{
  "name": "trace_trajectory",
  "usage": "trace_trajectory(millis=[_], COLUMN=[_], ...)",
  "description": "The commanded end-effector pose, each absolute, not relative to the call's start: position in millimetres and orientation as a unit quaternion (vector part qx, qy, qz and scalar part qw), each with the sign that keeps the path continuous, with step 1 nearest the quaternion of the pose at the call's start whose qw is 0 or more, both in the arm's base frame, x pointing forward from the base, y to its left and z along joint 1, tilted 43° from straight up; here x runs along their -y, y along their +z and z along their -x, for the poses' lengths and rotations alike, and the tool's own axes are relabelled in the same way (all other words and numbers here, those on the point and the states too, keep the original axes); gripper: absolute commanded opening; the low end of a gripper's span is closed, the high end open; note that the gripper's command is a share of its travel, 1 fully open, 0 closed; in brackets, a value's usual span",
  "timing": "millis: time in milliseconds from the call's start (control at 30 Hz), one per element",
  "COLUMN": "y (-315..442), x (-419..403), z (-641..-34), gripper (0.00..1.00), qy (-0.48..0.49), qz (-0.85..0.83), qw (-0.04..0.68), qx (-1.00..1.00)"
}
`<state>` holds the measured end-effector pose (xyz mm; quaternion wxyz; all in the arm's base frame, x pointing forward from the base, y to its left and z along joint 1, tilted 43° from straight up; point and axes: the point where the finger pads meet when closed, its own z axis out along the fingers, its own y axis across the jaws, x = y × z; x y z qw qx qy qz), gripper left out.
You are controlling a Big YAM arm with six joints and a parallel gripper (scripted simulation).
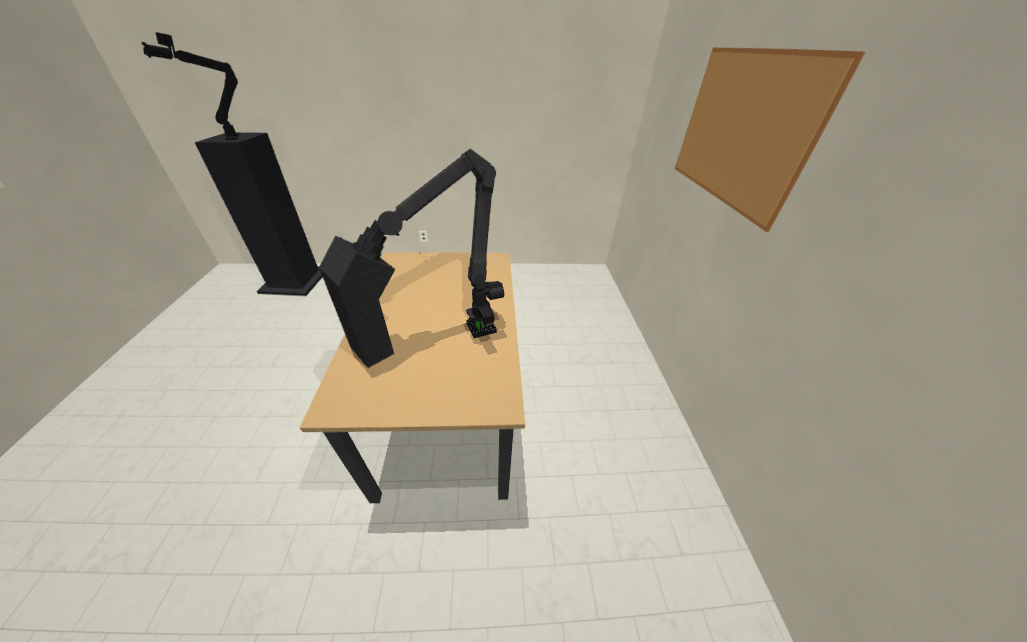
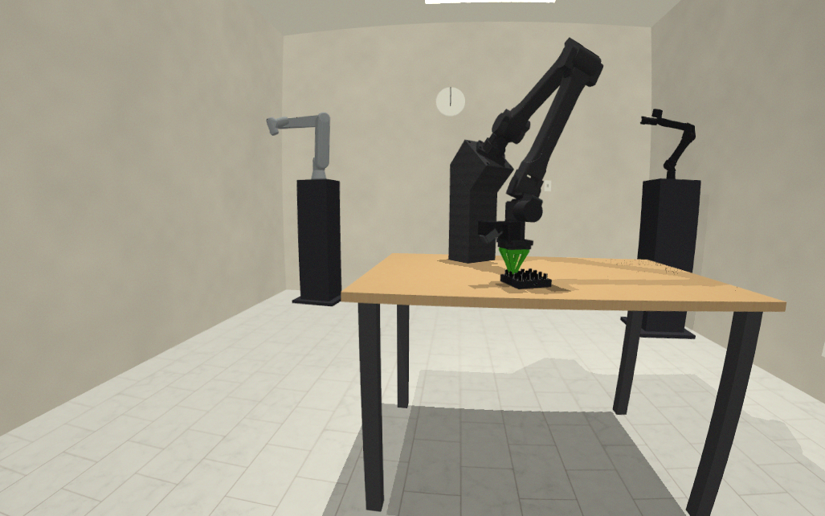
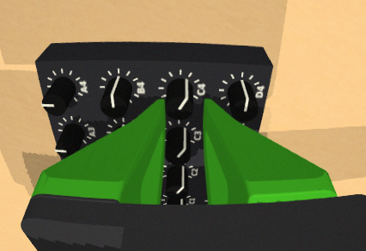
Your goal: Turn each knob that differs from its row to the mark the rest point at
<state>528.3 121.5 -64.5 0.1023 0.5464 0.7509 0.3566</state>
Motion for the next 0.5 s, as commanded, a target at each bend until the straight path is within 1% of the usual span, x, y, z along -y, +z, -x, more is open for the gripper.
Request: trace_trajectory(millis=[0, 467], y=[-68, -38], x=[-114, -99], z=[-525, -511], gripper=[0.18, 0.18], qy=[0.351, 0.355], qz=[-0.557, -0.551], qw=[0.099, 0.107], qx=[-0.746, -0.748])
